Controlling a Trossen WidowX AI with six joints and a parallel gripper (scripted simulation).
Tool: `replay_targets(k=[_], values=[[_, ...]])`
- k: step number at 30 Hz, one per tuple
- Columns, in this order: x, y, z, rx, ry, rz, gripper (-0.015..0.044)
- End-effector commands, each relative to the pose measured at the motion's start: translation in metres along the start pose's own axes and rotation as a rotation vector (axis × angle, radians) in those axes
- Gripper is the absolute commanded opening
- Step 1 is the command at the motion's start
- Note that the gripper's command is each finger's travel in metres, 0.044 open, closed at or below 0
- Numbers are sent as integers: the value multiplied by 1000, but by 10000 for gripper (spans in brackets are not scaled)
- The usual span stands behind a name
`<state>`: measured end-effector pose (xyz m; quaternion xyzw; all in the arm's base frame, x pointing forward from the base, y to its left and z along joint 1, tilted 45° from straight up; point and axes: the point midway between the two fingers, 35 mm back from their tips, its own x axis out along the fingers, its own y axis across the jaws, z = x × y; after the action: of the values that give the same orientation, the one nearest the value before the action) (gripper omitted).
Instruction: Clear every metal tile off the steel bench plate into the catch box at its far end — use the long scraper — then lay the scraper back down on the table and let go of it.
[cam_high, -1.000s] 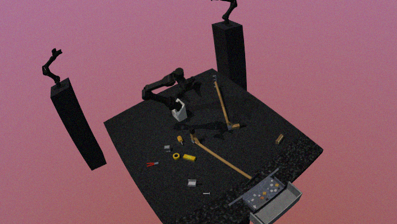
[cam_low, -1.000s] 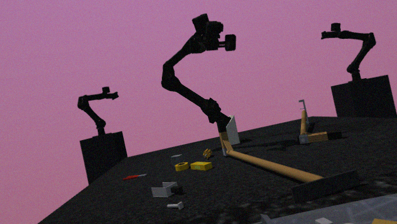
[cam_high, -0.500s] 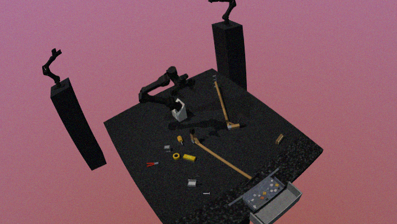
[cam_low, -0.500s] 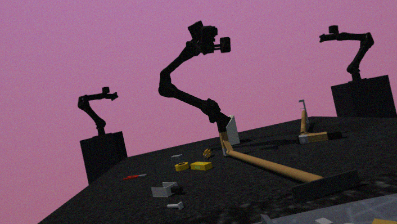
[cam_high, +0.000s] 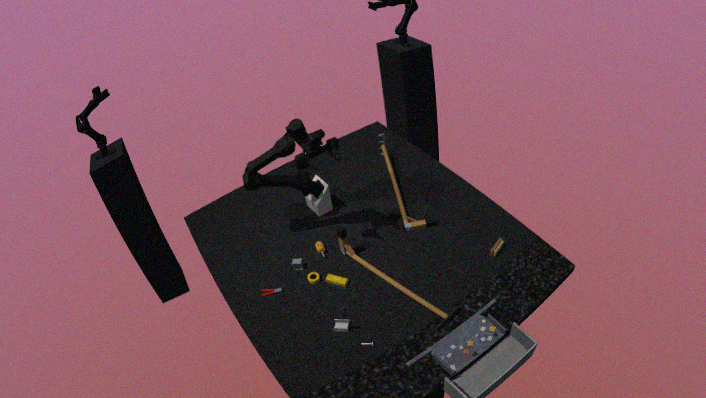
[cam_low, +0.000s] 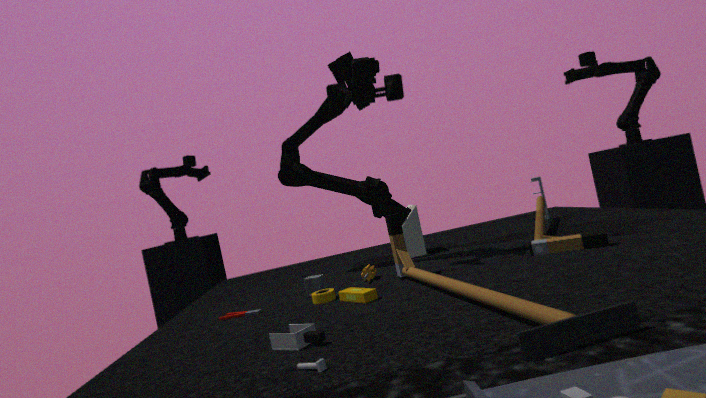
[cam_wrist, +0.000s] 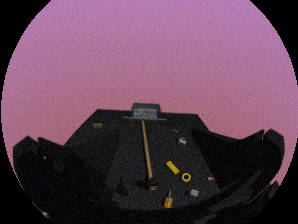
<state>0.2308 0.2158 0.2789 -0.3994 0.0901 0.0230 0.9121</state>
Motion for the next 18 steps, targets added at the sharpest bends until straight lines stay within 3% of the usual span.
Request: replay_targets(k=[1,18], values=[[-9,-2,-8,4,-21,1,440],[-25,-3,-18,31,-73,11,440]])
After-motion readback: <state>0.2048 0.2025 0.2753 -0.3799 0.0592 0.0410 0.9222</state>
